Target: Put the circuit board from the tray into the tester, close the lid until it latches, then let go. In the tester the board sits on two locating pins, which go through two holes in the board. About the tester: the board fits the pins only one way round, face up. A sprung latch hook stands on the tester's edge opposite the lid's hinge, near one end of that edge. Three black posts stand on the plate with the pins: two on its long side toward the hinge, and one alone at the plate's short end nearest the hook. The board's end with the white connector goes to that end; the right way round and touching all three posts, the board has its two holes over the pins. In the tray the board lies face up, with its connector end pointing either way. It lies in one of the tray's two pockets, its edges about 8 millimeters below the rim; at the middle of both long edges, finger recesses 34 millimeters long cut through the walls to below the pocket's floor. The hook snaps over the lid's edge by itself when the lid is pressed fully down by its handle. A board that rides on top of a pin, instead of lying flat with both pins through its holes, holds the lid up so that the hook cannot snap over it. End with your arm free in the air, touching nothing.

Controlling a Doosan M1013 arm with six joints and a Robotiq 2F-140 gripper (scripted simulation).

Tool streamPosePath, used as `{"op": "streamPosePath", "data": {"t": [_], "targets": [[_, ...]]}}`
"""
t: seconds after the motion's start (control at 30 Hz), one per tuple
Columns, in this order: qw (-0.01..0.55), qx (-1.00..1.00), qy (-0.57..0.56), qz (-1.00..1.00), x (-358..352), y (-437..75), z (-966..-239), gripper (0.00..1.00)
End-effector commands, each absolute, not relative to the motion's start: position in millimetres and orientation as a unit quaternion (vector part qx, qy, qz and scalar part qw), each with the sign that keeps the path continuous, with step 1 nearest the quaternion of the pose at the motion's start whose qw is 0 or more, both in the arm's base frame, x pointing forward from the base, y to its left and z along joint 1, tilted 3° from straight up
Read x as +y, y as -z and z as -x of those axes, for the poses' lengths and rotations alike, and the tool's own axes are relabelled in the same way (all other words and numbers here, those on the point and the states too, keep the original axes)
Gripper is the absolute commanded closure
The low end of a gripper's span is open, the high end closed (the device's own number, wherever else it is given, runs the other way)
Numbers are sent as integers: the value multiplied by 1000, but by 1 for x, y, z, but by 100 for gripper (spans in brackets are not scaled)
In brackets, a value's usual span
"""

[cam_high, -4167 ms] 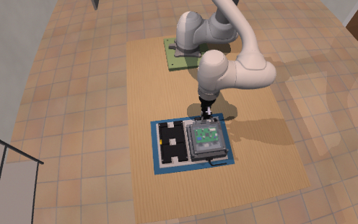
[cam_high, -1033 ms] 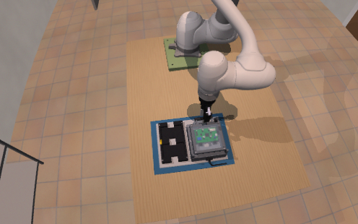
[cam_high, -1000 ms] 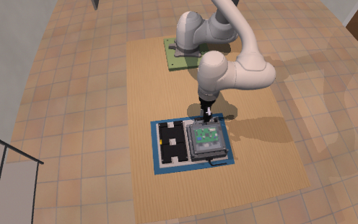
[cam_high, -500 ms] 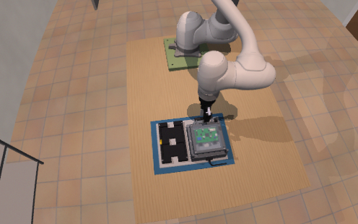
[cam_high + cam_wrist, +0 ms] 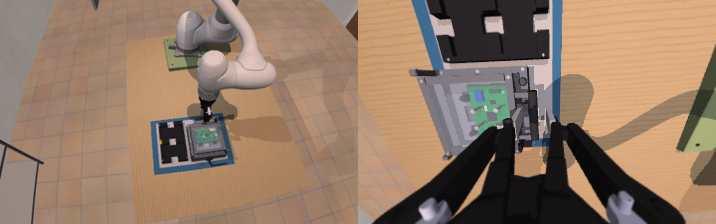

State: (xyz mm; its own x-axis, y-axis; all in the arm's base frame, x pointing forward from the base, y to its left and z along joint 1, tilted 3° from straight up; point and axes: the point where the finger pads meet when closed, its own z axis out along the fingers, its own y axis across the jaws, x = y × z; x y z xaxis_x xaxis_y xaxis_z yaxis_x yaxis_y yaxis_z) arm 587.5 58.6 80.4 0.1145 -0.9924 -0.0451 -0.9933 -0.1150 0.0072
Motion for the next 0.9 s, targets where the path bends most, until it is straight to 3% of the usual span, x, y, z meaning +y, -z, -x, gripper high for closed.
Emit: {"op": "streamPosePath", "data": {"t": [0.0,0.87], "targets": [[13,665,-19,746,59,-82,-588,70],[13,665,-19,746,56,-137,-588,70]]}}
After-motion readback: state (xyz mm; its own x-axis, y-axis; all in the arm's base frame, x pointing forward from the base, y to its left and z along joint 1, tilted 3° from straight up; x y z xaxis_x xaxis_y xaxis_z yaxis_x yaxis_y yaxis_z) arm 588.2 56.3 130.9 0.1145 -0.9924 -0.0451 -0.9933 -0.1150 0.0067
